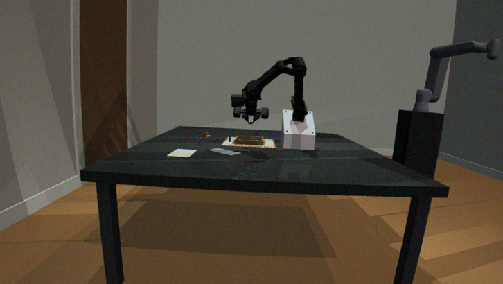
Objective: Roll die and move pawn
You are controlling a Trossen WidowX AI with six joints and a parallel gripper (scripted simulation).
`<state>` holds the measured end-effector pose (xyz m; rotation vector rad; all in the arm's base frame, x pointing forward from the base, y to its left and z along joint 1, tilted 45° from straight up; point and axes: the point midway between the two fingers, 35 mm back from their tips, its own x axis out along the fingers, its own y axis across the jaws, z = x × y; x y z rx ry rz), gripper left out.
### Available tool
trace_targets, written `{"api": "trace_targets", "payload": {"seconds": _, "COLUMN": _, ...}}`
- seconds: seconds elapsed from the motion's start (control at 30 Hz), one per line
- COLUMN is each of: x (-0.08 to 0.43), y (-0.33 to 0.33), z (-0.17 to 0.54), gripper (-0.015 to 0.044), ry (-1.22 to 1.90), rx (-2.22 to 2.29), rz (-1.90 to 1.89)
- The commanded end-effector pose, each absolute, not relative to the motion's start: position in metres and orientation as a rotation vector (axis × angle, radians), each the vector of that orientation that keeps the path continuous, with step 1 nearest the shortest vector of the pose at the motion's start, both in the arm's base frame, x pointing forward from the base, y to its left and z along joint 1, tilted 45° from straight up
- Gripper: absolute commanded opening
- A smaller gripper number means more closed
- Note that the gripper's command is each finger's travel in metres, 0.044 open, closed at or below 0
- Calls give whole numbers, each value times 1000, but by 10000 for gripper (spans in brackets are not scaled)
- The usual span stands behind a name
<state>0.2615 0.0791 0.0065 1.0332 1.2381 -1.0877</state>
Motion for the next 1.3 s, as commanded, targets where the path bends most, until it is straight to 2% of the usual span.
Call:
{"api": "trace_targets", "payload": {"seconds": 0.0, "x": 263, "y": 78, "z": 9, "gripper": 0, "ry": 1232, "rx": 1032, "rz": -1086}}
{"api": "trace_targets", "payload": {"seconds": 0.4, "x": 262, "y": 79, "z": 7, "gripper": 0, "ry": 1237, "rx": 1035, "rz": -1086}}
{"api": "trace_targets", "payload": {"seconds": 0.7, "x": 263, "y": 78, "z": 9, "gripper": 236, "ry": 1236, "rx": 1035, "rz": -1086}}
{"api": "trace_targets", "payload": {"seconds": 0.97, "x": 268, "y": 51, "z": 36, "gripper": 440, "ry": 1230, "rx": 1031, "rz": -1086}}
{"api": "trace_targets", "payload": {"seconds": 1.1, "x": 263, "y": 58, "z": 12, "gripper": 440, "ry": 1466, "rx": 1118, "rz": -1024}}
{"api": "trace_targets", "payload": {"seconds": 1.27, "x": 262, "y": 70, "z": -15, "gripper": 440, "ry": 1830, "rx": 1445, "rz": -748}}
